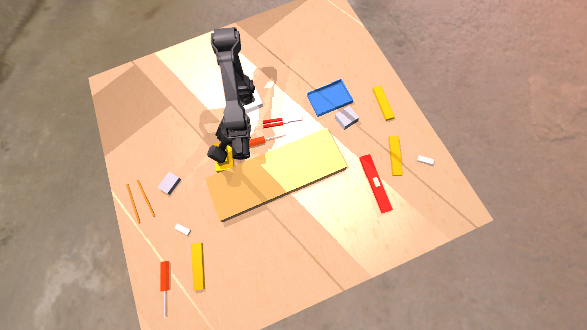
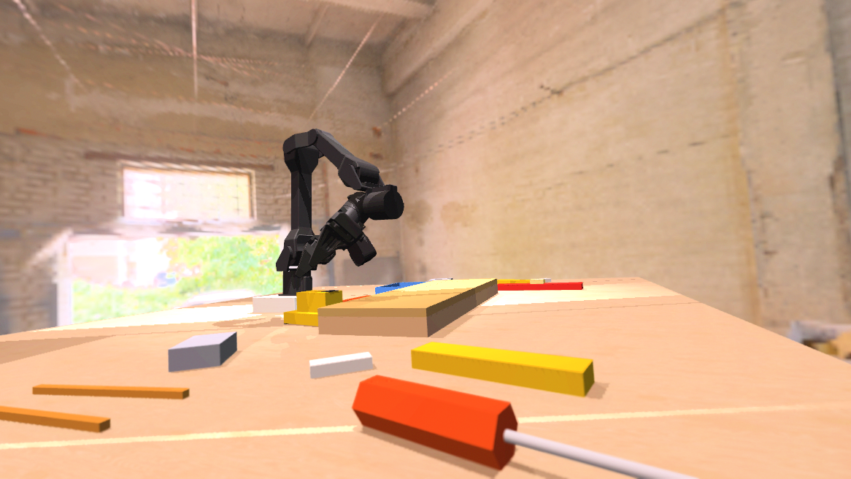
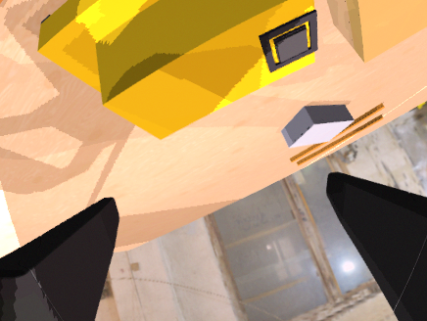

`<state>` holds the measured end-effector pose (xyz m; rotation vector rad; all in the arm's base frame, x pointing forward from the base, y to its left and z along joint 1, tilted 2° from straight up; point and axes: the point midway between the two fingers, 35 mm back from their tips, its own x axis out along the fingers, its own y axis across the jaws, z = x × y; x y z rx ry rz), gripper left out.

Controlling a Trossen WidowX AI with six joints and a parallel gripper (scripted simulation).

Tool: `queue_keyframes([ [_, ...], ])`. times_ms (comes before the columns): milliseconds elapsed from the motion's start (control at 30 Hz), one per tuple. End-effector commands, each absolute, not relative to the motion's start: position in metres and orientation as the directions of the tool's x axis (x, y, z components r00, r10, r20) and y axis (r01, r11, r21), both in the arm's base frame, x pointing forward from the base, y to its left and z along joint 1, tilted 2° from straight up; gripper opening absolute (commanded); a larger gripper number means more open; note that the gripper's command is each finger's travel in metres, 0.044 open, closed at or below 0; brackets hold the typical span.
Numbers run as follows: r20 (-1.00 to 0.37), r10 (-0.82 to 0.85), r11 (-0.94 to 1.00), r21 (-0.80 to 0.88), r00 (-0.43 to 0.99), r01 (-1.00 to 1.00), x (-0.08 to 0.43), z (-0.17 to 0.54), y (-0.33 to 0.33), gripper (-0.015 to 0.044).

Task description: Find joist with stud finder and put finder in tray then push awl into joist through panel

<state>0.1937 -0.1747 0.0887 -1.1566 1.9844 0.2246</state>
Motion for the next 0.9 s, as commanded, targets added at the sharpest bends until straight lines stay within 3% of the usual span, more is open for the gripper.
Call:
queue_keyframes([
  [0, -0.915, -0.376, 0.860, -0.287, -0.145, -0.422, 0.190, 0.069, -0.177, 0.0440],
  [167, -0.979, -0.098, 0.991, -0.079, 0.181, 0.107, 0.202, 0.071, -0.182, 0.0440],
  [233, -0.957, -0.050, 0.975, 0.015, 0.286, 0.221, 0.206, 0.078, -0.186, 0.0440],
  [867, -0.953, -0.045, 0.972, 0.027, 0.299, 0.234, 0.207, 0.073, -0.186, 0.0440],
])
